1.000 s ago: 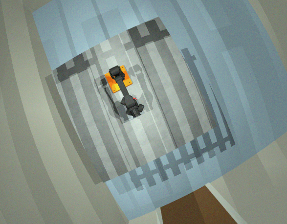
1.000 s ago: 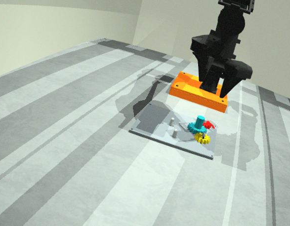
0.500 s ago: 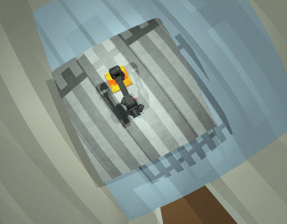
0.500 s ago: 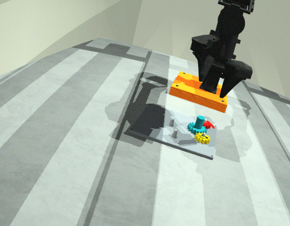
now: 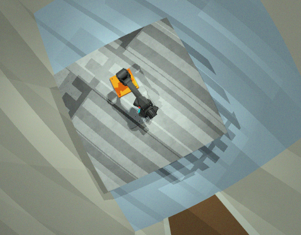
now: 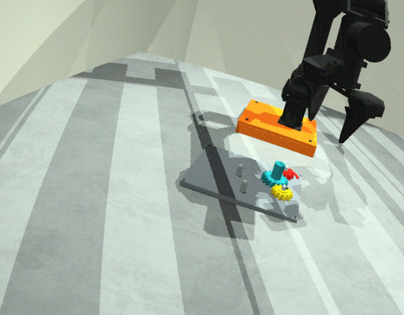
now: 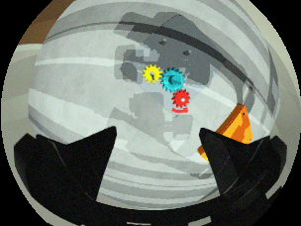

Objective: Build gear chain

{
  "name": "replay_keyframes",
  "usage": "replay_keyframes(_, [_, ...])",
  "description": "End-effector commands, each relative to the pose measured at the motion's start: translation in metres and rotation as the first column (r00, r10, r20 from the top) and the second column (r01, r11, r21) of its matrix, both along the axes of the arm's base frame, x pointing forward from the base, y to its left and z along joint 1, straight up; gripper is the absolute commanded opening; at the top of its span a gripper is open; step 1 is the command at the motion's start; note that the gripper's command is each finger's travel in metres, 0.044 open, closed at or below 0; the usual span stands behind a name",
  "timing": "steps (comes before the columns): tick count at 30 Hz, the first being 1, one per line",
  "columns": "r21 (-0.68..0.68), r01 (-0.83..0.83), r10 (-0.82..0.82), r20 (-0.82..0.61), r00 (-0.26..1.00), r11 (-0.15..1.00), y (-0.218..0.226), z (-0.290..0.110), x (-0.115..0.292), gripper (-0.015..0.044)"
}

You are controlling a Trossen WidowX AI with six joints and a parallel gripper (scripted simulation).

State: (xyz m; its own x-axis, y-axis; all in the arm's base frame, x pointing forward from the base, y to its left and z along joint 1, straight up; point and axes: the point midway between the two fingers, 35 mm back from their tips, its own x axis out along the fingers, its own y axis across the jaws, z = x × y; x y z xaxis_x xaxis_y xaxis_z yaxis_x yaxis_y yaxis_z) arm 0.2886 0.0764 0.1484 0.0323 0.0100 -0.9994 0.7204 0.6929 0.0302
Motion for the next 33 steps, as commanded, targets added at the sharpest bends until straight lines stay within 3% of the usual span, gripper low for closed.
replay_keyframes(1, [0.002, -0.010, 0.010, 0.000, 1.000, 1.000, 0.058, 0.010, -0.017, 0.0440])
replay_keyframes(12, [0.013, -0.010, 0.010, -0.008, 1.000, 1.000, 0.177, 0.033, -0.106, 0.0440])
replay_keyframes(33, [0.013, -0.010, 0.010, -0.008, 1.000, 1.000, 0.179, 0.033, -0.108, 0.0440])
